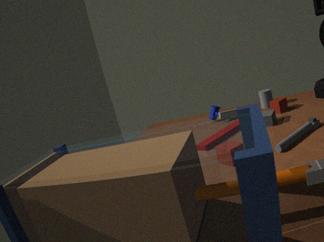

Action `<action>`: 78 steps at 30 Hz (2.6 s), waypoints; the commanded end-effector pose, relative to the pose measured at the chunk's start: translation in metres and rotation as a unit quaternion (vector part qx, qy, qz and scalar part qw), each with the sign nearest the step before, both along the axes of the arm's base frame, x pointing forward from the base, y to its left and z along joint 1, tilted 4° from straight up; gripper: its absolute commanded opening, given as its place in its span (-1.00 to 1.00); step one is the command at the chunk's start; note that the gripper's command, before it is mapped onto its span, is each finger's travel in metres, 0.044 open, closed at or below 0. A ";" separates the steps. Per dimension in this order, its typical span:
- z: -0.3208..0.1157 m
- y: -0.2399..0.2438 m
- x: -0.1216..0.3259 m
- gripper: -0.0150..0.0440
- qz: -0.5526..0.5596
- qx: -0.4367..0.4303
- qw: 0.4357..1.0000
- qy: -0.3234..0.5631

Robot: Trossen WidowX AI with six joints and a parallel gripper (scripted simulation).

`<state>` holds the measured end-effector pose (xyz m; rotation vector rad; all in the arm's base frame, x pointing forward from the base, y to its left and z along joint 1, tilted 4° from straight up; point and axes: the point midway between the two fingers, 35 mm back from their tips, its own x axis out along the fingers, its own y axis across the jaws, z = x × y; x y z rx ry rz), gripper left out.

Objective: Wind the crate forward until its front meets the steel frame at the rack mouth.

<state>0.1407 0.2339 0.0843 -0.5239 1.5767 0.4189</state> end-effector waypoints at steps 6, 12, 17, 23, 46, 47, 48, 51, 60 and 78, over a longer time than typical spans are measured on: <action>0.000 0.000 0.000 0.40 0.000 -0.001 1.000 0.000; 0.000 0.000 0.000 0.93 0.000 -0.001 1.000 0.000; 0.002 0.001 0.000 1.00 0.000 0.000 1.000 0.000; 0.054 0.009 0.001 1.00 0.002 0.014 1.000 -0.018; 0.126 0.006 -0.006 0.73 0.006 0.035 0.999 -0.038; 0.126 0.006 -0.006 0.64 0.006 0.035 0.999 -0.038; 0.126 0.006 -0.006 0.56 0.006 0.035 0.999 -0.038; 0.126 0.006 -0.006 0.29 0.006 0.035 0.999 -0.038; 0.126 0.006 -0.006 -0.49 0.006 0.035 0.999 -0.038; 0.126 0.005 -0.006 -0.49 0.006 0.032 0.999 -0.036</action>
